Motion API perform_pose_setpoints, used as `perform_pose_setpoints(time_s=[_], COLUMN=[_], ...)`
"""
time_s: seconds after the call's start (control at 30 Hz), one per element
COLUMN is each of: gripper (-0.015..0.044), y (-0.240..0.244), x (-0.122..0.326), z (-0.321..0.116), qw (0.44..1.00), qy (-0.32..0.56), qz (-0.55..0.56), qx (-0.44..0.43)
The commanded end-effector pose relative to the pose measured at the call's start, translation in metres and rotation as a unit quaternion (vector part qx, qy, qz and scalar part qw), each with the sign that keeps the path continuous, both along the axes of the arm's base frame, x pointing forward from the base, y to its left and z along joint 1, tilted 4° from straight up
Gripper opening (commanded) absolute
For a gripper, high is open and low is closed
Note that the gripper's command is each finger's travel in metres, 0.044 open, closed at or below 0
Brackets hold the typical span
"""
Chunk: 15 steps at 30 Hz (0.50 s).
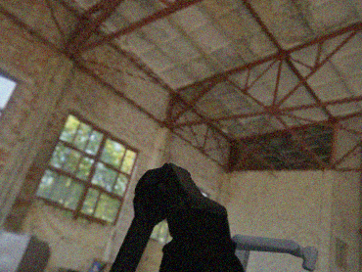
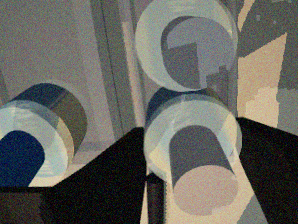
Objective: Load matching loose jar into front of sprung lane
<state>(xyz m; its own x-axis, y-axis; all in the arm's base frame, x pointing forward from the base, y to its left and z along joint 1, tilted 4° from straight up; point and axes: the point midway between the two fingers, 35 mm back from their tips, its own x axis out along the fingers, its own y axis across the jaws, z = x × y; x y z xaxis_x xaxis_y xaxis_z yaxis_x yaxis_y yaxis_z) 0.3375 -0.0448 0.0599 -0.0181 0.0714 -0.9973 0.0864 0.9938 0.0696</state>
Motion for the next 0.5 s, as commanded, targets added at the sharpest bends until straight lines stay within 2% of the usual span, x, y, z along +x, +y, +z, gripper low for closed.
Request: perform_pose_setpoints(time_s=[0.0,0.47], gripper=[0.0000,0.0000], y=[-0.0010,-0.0006], x=[0.0041,0.0031], z=[-0.0006,-0.0053], qw=[1.000,1.000], qy=[-0.009,-0.009], qz=[-0.002,-0.002], qx=[-0.003,-0.003])
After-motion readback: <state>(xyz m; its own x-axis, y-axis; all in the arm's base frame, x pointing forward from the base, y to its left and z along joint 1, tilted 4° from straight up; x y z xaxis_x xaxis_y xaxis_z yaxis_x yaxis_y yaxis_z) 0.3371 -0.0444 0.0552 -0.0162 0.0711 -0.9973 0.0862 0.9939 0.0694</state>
